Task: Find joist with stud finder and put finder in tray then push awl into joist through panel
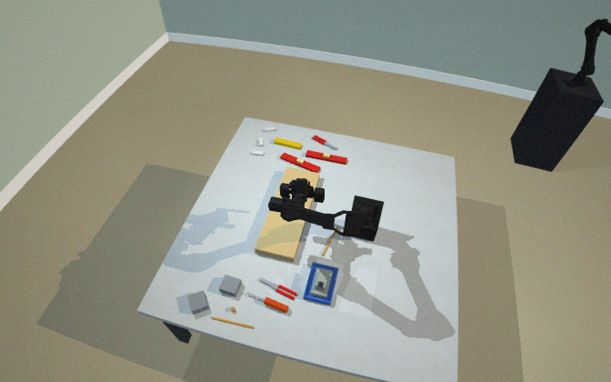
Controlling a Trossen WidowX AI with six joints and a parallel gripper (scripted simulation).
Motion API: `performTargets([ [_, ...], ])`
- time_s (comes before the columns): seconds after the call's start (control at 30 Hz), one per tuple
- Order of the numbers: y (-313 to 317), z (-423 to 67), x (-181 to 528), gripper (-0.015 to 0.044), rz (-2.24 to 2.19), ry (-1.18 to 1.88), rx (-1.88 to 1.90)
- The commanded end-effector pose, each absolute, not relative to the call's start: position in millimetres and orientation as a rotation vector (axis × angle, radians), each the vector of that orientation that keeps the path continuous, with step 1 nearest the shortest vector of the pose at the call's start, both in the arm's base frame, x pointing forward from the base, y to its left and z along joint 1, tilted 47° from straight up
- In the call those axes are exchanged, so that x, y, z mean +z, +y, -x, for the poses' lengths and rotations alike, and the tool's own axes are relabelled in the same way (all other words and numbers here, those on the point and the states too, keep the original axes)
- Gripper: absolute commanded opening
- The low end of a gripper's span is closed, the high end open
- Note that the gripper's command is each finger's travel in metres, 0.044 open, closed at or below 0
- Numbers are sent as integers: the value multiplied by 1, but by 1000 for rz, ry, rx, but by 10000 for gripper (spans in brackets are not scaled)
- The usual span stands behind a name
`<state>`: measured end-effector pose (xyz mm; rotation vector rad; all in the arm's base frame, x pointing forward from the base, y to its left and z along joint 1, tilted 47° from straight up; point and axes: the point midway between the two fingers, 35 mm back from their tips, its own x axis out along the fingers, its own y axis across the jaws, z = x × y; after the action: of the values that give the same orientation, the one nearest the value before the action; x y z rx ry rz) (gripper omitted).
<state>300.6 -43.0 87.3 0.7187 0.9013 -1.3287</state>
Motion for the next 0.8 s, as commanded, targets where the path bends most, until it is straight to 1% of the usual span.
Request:
performTargets([
  [0.0, -34, -314, 94, 0, -729, 874, -1338],
  [0.77, 31, -369, 108, 0, -799, 784, -1369],
])
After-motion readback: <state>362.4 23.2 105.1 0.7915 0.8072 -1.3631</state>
